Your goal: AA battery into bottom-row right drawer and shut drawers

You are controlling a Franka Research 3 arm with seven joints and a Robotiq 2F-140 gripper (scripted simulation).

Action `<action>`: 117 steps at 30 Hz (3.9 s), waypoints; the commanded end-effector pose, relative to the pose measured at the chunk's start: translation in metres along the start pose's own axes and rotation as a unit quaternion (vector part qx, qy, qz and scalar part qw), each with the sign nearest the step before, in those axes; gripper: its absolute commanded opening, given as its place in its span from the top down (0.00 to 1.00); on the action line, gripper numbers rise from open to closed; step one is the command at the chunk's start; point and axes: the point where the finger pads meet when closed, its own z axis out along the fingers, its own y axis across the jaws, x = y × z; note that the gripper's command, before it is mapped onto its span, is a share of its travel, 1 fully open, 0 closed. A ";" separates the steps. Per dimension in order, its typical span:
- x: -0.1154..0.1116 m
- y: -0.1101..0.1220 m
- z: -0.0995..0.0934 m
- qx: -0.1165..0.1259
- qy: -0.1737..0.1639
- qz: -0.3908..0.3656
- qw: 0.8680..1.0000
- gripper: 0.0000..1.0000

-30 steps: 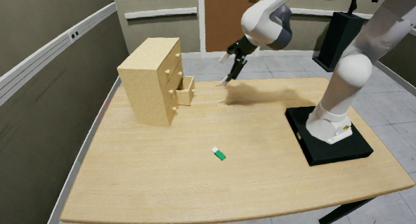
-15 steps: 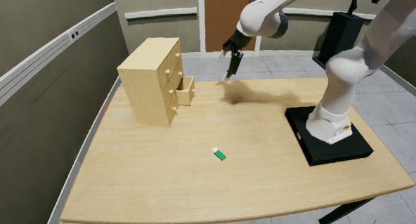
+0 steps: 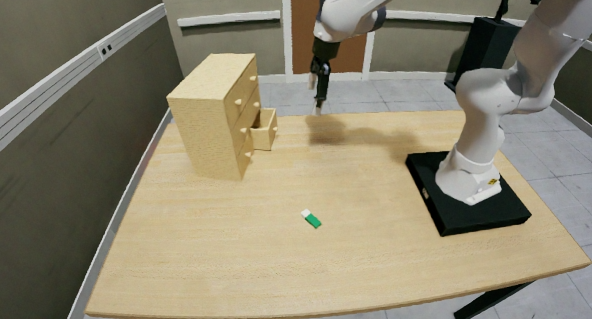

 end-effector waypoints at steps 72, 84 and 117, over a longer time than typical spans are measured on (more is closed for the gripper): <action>0.086 0.006 -0.072 -0.045 0.077 0.111 0.990 0.00; 0.045 0.036 -0.054 -0.124 -0.026 0.067 0.990 0.00; -0.024 0.057 -0.042 -0.183 -0.242 0.024 0.952 0.00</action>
